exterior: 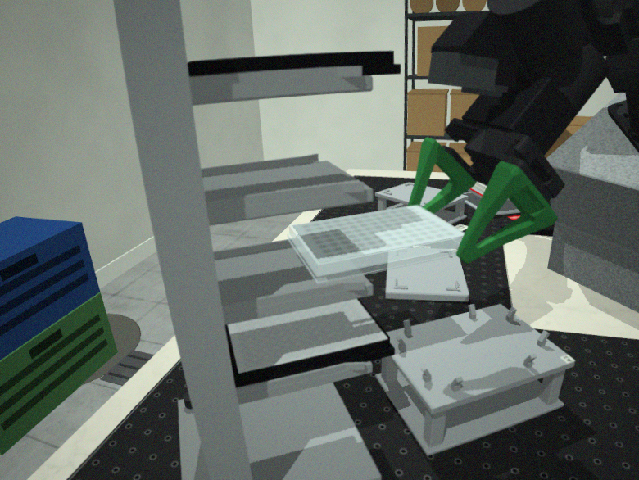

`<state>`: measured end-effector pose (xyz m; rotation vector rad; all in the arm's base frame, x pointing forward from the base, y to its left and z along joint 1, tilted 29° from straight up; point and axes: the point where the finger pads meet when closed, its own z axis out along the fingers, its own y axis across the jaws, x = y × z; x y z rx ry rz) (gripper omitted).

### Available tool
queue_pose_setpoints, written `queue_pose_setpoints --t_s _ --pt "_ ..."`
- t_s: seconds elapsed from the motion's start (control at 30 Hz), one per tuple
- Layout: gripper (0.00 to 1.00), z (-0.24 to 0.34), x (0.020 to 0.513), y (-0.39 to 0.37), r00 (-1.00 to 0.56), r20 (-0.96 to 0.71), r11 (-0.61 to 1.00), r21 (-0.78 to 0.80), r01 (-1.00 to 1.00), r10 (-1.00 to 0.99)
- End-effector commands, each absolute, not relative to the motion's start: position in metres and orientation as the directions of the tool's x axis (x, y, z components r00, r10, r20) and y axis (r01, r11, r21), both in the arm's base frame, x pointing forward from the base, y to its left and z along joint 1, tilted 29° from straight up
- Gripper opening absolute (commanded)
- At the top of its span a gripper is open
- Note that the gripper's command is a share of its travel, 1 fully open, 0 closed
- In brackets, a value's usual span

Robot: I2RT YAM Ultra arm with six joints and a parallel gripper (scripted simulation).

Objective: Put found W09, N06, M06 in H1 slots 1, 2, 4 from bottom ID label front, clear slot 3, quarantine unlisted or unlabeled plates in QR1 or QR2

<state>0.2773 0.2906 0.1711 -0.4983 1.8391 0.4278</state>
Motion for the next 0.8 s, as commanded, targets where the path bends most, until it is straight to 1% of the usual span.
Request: queue_pose_setpoints --t_s 0.0,0.77 --pt "0.86 0.1917 0.2863 0.2994 -0.252 -0.964 0.841 0.066 -0.537 -0.086" --pt "0.86 0.199 0.2911 0.3037 -0.243 -0.967 0.839 0.071 -0.539 -0.075"
